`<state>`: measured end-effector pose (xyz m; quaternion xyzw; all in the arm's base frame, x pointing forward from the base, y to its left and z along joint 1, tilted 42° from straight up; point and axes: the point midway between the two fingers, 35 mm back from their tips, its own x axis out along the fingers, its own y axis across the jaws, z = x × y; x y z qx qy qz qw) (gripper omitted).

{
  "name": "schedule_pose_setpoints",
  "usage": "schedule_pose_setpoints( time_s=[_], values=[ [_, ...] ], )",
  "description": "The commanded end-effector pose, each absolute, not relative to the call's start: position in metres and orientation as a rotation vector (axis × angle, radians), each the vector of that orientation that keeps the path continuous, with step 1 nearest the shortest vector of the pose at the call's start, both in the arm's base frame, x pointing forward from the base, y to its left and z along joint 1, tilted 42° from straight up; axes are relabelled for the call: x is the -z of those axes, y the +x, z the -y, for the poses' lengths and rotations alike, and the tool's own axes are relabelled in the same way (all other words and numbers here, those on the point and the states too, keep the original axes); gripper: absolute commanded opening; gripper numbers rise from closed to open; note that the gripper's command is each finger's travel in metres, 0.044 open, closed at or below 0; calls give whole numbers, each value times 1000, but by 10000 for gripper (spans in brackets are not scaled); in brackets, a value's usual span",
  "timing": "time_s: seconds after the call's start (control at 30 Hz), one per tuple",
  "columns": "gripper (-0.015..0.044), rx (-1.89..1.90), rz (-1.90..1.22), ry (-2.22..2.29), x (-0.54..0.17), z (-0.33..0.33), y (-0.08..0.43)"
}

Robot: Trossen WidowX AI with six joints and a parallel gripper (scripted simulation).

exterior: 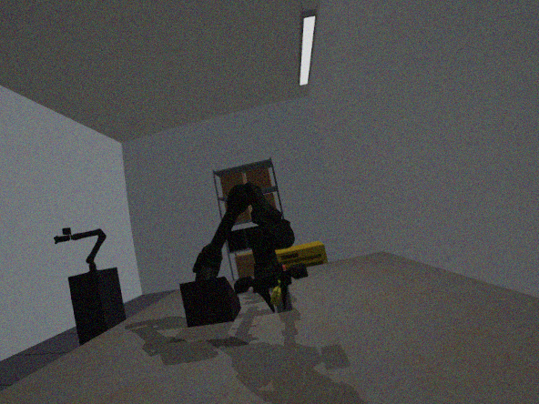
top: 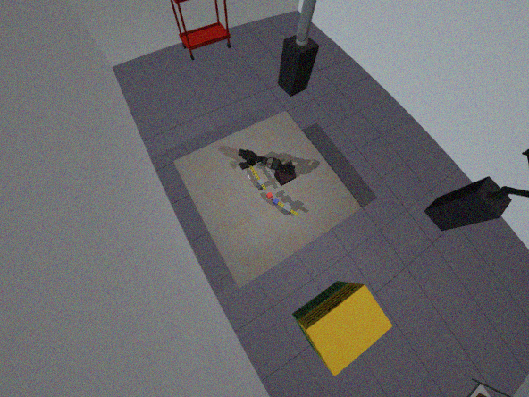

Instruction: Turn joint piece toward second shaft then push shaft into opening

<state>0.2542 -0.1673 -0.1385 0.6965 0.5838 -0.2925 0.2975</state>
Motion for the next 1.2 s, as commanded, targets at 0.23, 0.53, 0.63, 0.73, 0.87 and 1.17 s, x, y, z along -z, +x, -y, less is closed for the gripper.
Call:
schedule_pose_setpoints(
  time_s=[0.23, 0.53, 0.63, 0.73, 0.87, 1.17],
  values=[
    [102, 777, -1554, 1860, 139, 165, 254],
    [67, 777, -1554, 1859, 139, 166, 254],
    [67, 778, -1553, 1853, 139, 167, 254],
    [67, 778, -1553, 1853, 139, 167, 254],
    [67, 778, -1553, 1853, 139, 167, 254],
    [67, 778, -1553, 1853, 139, 167, 254]
  ],
)
